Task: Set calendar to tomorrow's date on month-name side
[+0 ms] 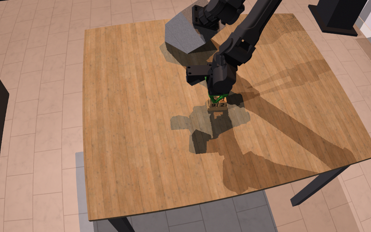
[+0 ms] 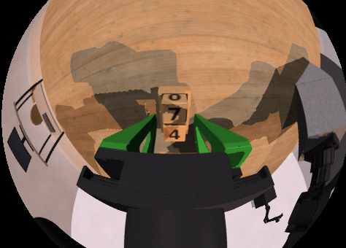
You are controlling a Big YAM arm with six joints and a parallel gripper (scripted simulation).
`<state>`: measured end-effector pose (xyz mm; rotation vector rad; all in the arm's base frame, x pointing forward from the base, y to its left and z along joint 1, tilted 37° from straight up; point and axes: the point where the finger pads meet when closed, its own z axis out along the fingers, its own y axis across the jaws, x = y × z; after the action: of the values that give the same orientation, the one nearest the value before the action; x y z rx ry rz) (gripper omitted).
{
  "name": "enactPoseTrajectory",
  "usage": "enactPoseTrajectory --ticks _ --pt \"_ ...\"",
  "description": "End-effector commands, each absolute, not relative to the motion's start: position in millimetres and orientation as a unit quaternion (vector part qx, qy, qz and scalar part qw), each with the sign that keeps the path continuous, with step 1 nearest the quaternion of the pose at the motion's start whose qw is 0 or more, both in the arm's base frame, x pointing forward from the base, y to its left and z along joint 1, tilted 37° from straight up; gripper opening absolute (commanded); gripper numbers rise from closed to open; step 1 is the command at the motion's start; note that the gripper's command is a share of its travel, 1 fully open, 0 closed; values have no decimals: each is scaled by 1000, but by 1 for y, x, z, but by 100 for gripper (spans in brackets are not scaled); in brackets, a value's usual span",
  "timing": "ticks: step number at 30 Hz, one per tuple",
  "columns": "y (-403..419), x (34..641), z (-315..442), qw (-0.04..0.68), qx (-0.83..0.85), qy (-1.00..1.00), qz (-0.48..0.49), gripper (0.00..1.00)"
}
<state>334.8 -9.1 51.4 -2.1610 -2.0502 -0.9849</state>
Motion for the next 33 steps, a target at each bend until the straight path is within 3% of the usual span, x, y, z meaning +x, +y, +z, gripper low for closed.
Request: enactPoseTrajectory --ticks 1,33 --pt "-14 341 56 -9 -689 -652 -318 45" --pt "-15 344 57 -10 -689 -652 -318 45"
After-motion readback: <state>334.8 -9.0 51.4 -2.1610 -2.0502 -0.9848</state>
